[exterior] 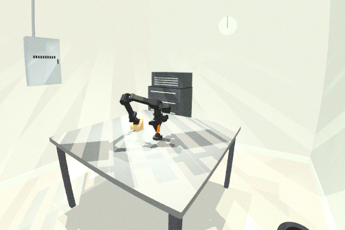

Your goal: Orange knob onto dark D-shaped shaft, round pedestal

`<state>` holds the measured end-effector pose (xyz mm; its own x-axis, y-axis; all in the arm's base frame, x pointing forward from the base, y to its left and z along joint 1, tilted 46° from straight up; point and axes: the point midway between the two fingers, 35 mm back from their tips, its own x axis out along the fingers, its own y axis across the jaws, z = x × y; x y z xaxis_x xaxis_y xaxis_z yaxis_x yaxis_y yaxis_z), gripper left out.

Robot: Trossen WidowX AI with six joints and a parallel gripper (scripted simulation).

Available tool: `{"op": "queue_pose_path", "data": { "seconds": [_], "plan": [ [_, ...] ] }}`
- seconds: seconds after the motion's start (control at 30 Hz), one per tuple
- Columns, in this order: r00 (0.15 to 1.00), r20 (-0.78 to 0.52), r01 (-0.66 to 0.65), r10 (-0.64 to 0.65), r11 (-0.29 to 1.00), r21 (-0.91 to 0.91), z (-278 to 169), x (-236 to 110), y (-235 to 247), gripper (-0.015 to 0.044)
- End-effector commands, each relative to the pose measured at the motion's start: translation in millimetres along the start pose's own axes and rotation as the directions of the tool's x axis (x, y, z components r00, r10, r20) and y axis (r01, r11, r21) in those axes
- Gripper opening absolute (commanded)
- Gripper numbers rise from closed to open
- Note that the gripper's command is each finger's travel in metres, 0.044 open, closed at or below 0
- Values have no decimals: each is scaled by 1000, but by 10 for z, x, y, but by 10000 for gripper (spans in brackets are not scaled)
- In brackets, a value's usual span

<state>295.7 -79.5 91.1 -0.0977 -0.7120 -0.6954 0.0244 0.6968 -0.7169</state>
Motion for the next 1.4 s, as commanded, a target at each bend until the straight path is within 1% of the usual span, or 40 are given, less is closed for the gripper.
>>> {"op": "queue_pose_path", "data": {
  "seconds": [0.0,0.07,0.23,0.27,0.8,1.17,1.23,1.37],
  "plan": [
    [1000,5,2,-2,1000,3,-8,-39,6,0],
    [1000,5,2,-2,1000,-22,-9,-40,8,0],
    [1000,5,3,-2,981,-194,-17,-43,34,0],
    [1000,5,3,-2,979,-205,-18,-41,43,0],
    [1000,5,3,-2,979,-205,-9,12,18,0],
    [1000,5,3,-2,979,-205,-4,-39,-3,0],
    [1000,5,3,-2,973,-229,-3,-40,-3,0],
    [1000,5,3,-2,931,-365,6,-44,3,0]
  ]
}}
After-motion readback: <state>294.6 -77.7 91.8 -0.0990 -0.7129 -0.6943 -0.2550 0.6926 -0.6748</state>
